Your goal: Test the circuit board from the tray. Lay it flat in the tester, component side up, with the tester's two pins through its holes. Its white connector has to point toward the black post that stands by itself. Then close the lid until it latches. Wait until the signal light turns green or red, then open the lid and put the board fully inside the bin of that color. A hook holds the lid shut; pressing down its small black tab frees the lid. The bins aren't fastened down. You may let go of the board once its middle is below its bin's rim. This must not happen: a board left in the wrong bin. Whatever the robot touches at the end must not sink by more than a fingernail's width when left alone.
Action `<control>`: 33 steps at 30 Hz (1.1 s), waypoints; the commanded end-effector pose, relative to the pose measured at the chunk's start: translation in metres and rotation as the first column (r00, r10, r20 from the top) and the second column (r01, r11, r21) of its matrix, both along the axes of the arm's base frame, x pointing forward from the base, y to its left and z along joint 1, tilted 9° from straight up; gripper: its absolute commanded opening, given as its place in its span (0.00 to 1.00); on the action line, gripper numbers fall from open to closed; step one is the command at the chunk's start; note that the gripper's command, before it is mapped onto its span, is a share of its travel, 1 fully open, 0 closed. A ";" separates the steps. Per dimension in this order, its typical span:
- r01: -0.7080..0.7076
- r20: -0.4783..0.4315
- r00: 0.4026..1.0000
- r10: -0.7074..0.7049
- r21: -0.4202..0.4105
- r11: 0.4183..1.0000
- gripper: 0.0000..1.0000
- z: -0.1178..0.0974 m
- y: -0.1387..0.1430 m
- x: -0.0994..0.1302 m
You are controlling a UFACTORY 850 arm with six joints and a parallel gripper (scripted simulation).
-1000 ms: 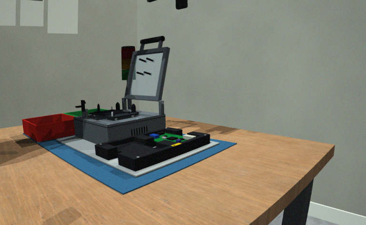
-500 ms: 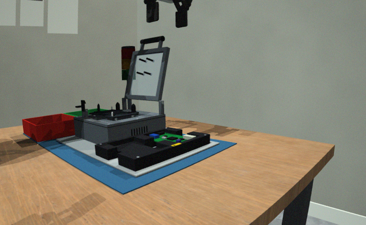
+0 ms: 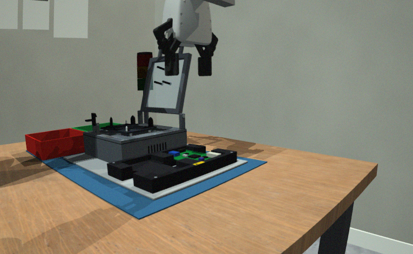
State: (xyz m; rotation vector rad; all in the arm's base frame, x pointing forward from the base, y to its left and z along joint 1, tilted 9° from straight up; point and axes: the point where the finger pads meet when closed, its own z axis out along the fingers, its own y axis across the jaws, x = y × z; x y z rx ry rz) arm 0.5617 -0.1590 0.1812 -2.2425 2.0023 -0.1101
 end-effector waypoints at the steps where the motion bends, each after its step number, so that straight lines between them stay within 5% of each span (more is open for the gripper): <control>1: 0.000 0.004 1.000 0.000 0.001 1.000 1.00 -0.040 0.001 0.010; 15: 0.000 0.004 1.000 0.000 0.001 1.000 1.00 -0.100 0.004 0.018; 33: 0.000 0.004 1.000 0.000 0.001 1.000 1.00 -0.107 0.005 0.019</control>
